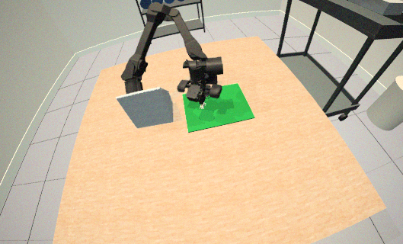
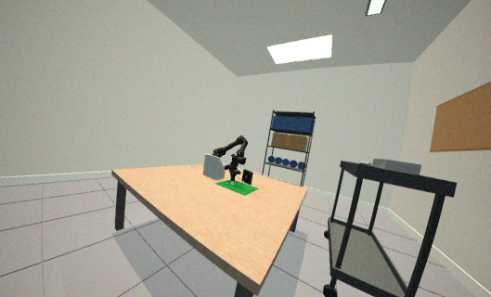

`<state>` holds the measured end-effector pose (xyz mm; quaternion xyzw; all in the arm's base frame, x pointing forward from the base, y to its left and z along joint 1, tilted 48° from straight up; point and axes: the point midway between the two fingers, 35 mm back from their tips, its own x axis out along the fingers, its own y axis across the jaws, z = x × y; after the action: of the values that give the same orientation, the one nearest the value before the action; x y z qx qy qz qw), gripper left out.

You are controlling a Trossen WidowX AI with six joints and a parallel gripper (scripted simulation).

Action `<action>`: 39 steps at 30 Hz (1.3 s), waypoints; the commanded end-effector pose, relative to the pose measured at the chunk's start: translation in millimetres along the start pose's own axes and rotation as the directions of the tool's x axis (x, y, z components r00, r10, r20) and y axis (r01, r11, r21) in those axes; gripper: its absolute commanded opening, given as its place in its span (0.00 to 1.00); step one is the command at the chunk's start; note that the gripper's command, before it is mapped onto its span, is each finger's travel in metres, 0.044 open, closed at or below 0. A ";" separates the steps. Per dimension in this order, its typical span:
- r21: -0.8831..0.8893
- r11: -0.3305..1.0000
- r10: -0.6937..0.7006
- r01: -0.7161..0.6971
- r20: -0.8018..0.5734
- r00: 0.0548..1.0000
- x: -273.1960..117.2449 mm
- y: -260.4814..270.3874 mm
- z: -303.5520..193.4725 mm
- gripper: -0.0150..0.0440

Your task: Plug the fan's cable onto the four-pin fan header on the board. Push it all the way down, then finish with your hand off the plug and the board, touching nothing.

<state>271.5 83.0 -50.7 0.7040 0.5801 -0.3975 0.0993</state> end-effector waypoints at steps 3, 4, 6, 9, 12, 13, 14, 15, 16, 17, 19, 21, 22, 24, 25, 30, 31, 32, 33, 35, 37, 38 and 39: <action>0.002 1.000 -0.001 0.001 -0.006 1.000 -0.3 0.3 -0.7 0.25; 0.002 1.000 -0.001 0.001 -0.006 1.000 -0.3 -0.2 -0.4 0.25; 0.002 1.000 -0.001 0.001 -0.006 1.000 -0.3 -0.2 -0.4 0.25; 0.002 1.000 -0.001 0.001 -0.006 1.000 -0.3 -0.7 -0.1 0.25; 0.002 1.000 -0.001 0.001 -0.006 1.000 -0.3 -1.3 0.2 0.25; 0.001 1.000 -0.001 0.001 -0.006 1.000 -0.3 -1.7 0.3 0.25; 0.001 1.000 -0.001 0.001 -0.006 1.000 -0.3 -1.7 0.3 0.25; 0.001 1.000 -0.001 0.001 -0.006 1.000 -0.3 -1.7 0.3 0.25; 0.001 1.000 -0.001 0.001 -0.006 1.000 -0.3 -1.7 0.3 0.25; 0.001 1.000 -0.001 0.001 -0.006 1.000 -0.3 -1.7 0.3 0.25; 0.001 1.000 -0.001 0.001 -0.006 1.000 -0.1 -1.7 0.3 0.25; 0.001 1.000 -0.001 0.001 -0.006 1.000 0.3 -1.6 0.3 0.25; 0.001 1.000 -0.001 0.001 -0.006 1.000 0.5 -1.6 0.2 0.25; 0.001 1.000 -0.001 0.001 -0.006 1.000 1.0 -1.6 0.2 0.25; 0.001 1.000 -0.001 0.001 -0.006 1.000 1.2 -1.5 0.2 0.25; 0.001 1.000 -0.001 0.001 -0.006 1.000 2.4 -1.3 0.1 0.25; 0.001 1.000 -0.001 0.001 -0.006 1.000 2.6 -1.3 0.1 0.25; 0.002 1.000 -0.001 0.001 -0.006 1.000 2.8 -1.2 0.1 0.25; 0.002 1.000 -0.001 0.001 -0.006 1.000 3.1 -1.2 0.1 0.25; 0.003 1.000 -0.001 0.001 -0.006 1.000 3.5 -1.2 0.2 0.25; 0.003 1.000 -0.001 0.001 -0.006 1.000 4.0 -1.2 0.3 0.25; 0.003 1.000 -0.001 0.001 -0.006 1.000 4.2 -1.2 0.3 0.25; 0.004 1.000 -0.001 0.001 -0.006 1.000 4.5 -1.2 0.3 0.25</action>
<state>270.9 85.4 -52.9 0.7045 0.5799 -0.3967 0.1000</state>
